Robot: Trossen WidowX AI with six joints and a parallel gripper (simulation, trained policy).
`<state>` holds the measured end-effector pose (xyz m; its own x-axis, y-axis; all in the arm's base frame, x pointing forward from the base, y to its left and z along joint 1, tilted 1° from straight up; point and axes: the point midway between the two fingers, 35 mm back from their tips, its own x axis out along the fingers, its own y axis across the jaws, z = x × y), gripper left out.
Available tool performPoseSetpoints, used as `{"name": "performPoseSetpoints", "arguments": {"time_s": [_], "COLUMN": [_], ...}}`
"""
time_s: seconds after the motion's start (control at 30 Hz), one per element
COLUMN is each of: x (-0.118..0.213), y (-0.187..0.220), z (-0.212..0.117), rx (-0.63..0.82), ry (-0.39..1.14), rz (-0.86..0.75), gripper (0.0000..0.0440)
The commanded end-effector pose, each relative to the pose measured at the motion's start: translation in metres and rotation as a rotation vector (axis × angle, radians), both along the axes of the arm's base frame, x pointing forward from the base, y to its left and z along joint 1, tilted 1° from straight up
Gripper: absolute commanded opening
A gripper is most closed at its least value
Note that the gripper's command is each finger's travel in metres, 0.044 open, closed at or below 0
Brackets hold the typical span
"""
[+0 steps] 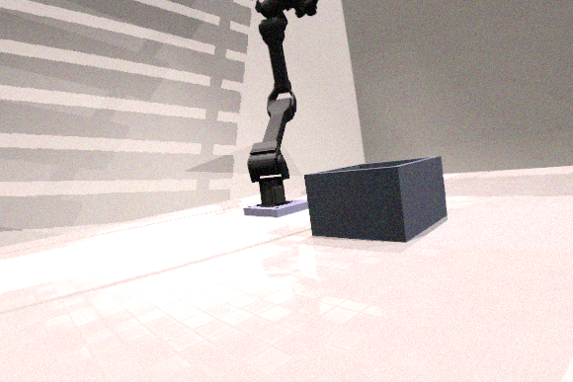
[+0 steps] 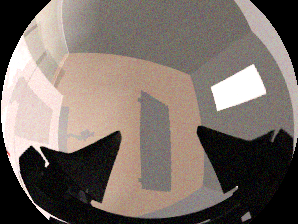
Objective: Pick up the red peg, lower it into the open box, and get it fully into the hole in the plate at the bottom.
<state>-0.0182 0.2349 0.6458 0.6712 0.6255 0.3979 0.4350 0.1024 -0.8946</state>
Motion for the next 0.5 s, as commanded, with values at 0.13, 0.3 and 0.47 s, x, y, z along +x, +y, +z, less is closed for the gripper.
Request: {"name": "performPoseSetpoints", "arguments": {"time_s": [0.13, 0.3, 0.47], "x": [0.012, 0.025, 0.042], "y": [-0.039, -0.067, -0.095], "z": [0.011, 0.014, 0.014], "rx": [0.221, 0.372, 0.523], "ry": [0.082, 0.147, 0.219], "rz": [0.087, 0.139, 0.184], "gripper": [0.044, 0.044, 0.044]}}
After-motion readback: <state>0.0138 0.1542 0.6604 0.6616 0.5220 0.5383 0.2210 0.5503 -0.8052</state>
